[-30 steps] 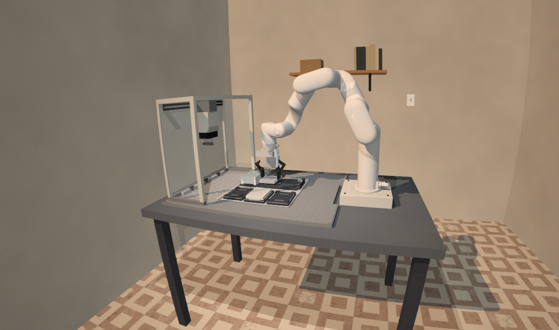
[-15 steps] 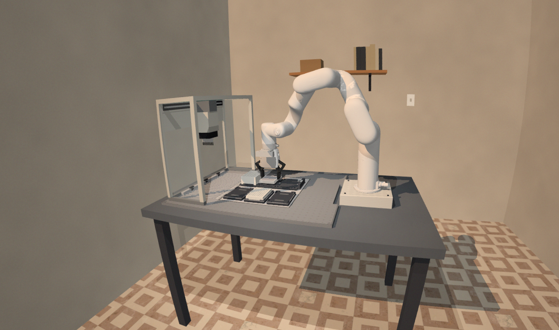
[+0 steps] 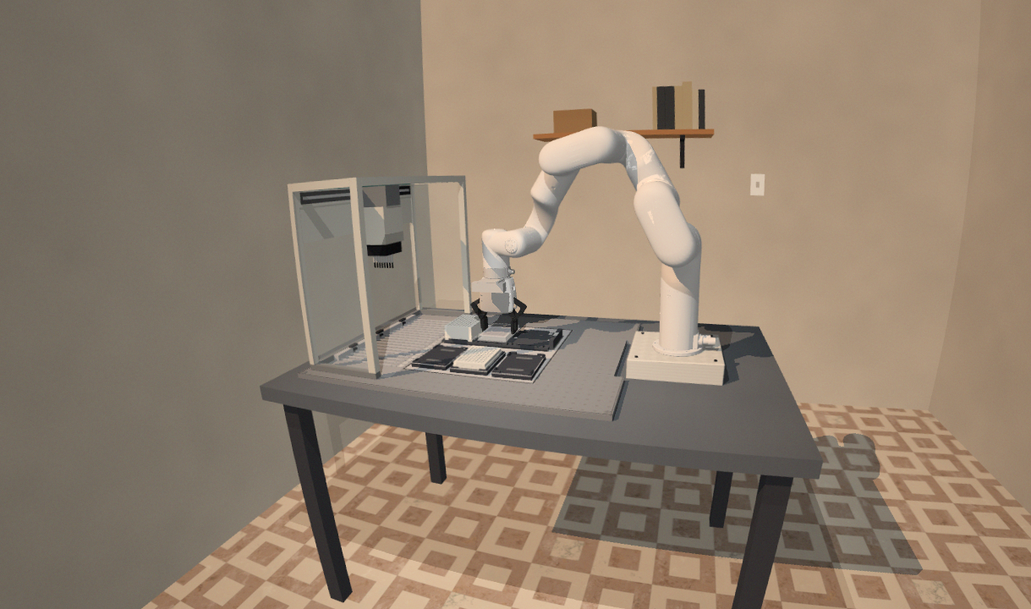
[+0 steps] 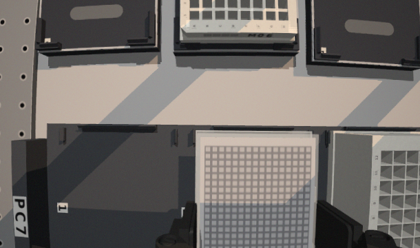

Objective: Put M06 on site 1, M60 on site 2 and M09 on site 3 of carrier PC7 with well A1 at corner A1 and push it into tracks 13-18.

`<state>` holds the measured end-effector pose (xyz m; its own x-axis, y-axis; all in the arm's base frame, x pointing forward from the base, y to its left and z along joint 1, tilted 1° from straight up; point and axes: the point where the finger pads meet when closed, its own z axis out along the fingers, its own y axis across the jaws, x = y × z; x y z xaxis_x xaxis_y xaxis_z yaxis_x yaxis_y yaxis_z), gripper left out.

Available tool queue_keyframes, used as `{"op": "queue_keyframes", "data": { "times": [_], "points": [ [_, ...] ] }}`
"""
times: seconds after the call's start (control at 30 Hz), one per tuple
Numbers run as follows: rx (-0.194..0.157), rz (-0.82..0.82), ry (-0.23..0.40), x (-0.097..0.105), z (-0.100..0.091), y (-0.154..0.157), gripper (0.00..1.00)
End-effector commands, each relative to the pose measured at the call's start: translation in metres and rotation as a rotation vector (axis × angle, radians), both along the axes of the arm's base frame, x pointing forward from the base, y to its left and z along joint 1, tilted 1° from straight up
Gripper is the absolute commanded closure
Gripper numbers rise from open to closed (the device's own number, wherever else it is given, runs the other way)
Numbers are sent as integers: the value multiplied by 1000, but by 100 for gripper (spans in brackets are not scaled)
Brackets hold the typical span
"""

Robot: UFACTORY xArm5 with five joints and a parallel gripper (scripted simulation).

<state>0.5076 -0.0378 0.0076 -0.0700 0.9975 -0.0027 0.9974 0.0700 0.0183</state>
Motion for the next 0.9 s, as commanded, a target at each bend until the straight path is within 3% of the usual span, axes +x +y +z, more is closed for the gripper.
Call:
{"op": "queue_keyframes", "data": {
  "times": [0.0,0.73,0.77,0.87],
  "points": [
    [3,0,-4,2,-1,0,100],
    [3,0,-4,2,-4,0,100],
    [3,0,-4,2,-5,0,0],
    [3,0,-4,2,-5,0,0]
  ]
}}
